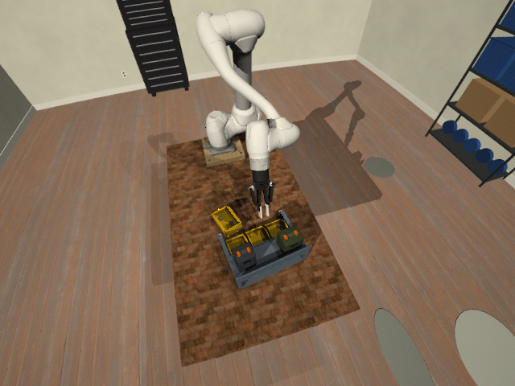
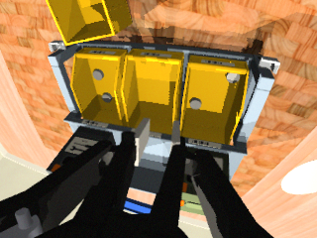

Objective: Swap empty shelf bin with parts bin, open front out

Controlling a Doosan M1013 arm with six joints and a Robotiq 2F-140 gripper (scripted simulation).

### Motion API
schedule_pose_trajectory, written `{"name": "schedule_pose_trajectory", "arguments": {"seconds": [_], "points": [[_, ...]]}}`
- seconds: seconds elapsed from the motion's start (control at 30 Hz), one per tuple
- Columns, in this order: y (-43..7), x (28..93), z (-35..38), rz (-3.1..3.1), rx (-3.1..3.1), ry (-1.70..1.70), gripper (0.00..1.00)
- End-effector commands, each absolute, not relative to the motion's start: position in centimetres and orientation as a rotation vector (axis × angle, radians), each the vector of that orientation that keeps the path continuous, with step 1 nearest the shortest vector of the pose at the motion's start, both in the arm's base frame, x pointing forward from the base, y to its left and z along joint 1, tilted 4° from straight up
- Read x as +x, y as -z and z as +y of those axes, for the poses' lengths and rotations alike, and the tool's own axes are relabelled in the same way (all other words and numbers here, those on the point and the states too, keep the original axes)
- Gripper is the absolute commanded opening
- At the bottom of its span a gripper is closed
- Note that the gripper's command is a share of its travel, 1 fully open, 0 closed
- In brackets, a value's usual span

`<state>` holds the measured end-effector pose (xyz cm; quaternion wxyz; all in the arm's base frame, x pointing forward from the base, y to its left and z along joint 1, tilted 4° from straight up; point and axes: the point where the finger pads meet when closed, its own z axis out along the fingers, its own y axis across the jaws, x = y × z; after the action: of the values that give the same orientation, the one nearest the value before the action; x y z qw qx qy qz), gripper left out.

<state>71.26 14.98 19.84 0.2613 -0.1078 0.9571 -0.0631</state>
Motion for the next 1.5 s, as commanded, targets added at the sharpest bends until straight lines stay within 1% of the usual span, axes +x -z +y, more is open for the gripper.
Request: {"name": "schedule_pose_trajectory", "arguments": {"seconds": [0.0,0.9,1.47], "points": [[-20.15,71.74,15.04,2.585,-0.281,0.164,0.10],[-20.14,71.74,15.03,2.596,-0.282,0.162,0.10],[-20.16,71.75,15.02,2.825,-0.302,0.119,0.10]]}}
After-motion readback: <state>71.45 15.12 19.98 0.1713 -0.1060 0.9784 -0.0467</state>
